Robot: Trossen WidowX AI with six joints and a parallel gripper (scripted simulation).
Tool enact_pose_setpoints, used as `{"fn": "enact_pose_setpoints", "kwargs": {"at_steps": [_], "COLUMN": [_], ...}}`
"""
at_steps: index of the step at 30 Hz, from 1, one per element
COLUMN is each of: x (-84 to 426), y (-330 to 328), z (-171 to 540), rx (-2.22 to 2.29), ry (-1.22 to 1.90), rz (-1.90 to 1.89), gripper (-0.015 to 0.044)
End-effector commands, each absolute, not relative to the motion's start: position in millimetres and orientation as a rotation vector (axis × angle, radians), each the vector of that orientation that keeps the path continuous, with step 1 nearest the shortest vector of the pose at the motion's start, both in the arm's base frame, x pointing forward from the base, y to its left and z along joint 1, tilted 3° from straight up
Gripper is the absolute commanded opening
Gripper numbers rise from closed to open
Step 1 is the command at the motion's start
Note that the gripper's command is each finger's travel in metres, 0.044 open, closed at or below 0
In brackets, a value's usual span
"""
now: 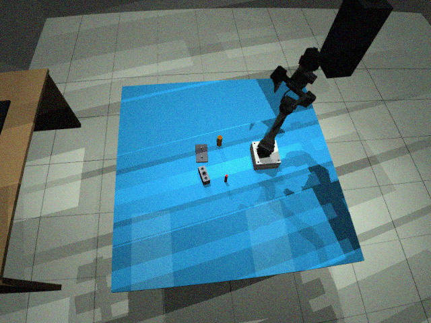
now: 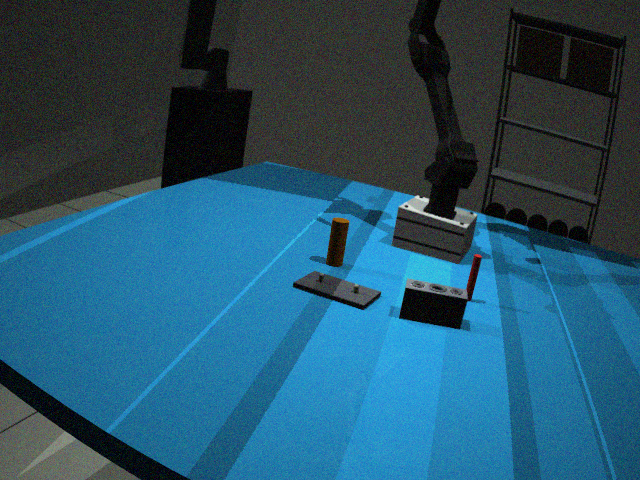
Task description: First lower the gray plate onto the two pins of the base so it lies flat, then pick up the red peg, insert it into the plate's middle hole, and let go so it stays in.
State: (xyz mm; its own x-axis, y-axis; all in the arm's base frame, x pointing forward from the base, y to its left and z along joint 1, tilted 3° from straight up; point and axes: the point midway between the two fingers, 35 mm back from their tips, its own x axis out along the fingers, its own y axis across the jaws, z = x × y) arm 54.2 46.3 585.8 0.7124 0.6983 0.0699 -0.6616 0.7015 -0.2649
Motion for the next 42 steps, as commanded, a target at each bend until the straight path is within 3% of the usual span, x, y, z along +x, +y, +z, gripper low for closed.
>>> {"fn": "enact_pose_setpoints", "kwargs": {"at_steps": [1,12,21,32,42], "x": [54,135,245,322,364], "y": [46,105,138,119,74], "z": [586,547,445,340,180], "rx": [-0.228,-0.139,0.174,0.44,0.952], "ry": [-0.17,0.128,0.609,0.914,1.233], "rz": [0.761,0.658,0.389,0.024,-0.669], "gripper": [0.0426,0.044,0.044,0.044,0.044]}}
